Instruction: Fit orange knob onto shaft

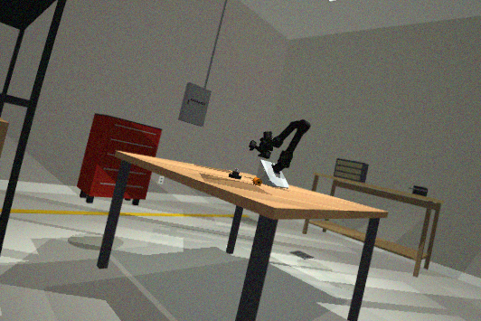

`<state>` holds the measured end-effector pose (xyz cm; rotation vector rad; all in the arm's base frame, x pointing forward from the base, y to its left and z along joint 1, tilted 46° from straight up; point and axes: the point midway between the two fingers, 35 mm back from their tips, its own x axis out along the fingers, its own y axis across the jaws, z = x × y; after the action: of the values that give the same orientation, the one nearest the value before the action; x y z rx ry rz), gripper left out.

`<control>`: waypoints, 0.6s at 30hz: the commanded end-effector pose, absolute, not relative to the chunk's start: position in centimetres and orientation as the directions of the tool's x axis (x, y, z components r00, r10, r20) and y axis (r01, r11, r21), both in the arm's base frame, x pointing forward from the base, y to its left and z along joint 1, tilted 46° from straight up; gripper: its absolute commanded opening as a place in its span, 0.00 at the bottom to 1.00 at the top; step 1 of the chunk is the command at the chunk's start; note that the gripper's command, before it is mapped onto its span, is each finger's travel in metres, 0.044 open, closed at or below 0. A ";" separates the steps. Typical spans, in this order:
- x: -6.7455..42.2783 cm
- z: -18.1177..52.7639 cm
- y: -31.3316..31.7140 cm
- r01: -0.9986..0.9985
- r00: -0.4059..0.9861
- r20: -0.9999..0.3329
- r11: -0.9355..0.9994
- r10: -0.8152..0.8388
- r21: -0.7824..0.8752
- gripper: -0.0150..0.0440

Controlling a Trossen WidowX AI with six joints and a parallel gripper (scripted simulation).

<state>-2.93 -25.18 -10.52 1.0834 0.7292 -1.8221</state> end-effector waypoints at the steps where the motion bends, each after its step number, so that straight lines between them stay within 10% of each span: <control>1: -2.7 -10.5 -25.2 0.896 -0.235 -0.894 -0.441 -0.382 -0.048 0.98; 18: 20.7 -7.9 -19.9 0.919 0.244 -0.970 -0.317 -0.004 0.233 1.00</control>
<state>16.14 -22.70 -9.30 1.4644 0.8157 -1.3241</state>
